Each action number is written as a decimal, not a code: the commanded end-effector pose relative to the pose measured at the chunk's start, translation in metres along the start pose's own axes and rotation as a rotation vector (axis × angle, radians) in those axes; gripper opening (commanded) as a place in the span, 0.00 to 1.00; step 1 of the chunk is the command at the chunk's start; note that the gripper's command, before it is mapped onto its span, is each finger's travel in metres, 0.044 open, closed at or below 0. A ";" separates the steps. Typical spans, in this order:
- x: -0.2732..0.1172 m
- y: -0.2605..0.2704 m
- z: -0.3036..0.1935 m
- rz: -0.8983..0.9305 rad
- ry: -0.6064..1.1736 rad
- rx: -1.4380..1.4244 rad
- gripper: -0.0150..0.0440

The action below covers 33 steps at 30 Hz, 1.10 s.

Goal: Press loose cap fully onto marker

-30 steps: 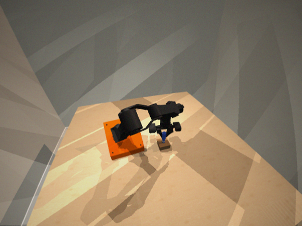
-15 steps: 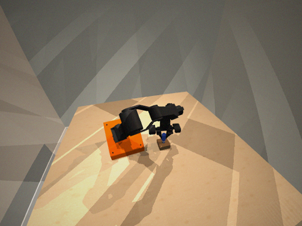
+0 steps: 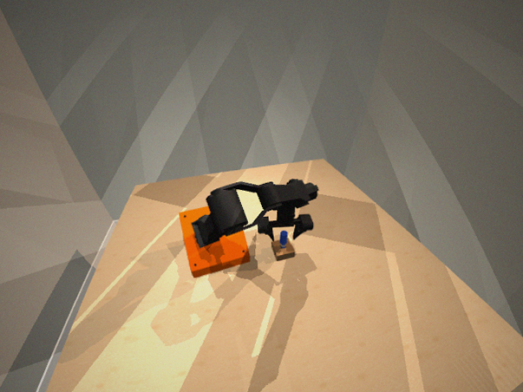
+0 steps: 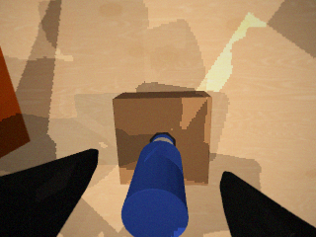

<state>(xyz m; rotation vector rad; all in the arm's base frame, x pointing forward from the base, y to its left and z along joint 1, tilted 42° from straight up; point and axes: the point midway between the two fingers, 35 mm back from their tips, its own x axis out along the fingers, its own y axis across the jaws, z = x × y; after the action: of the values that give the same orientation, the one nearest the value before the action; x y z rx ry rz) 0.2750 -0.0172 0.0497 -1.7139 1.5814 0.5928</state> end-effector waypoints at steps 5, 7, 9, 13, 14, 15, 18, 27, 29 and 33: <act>-0.021 -0.002 0.002 0.000 -0.006 0.005 1.00; -0.053 -0.002 0.003 0.001 -0.007 0.004 1.00; -0.073 0.000 0.001 0.002 -0.003 0.000 1.00; -0.075 0.000 0.001 0.001 -0.003 -0.001 1.00; -0.075 0.000 0.001 0.001 -0.003 -0.001 1.00; -0.075 0.000 0.001 0.001 -0.003 -0.001 1.00; -0.074 0.000 0.001 0.001 -0.002 0.145 0.87; -0.069 0.000 0.000 -0.002 0.000 1.040 0.47; -0.068 0.000 0.000 -0.003 0.000 1.239 0.38; -0.067 0.000 0.000 -0.003 0.000 1.385 0.25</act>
<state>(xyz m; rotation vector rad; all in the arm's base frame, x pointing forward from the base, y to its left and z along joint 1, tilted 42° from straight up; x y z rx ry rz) 0.2646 0.0279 0.1018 -1.1054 1.5270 -0.0598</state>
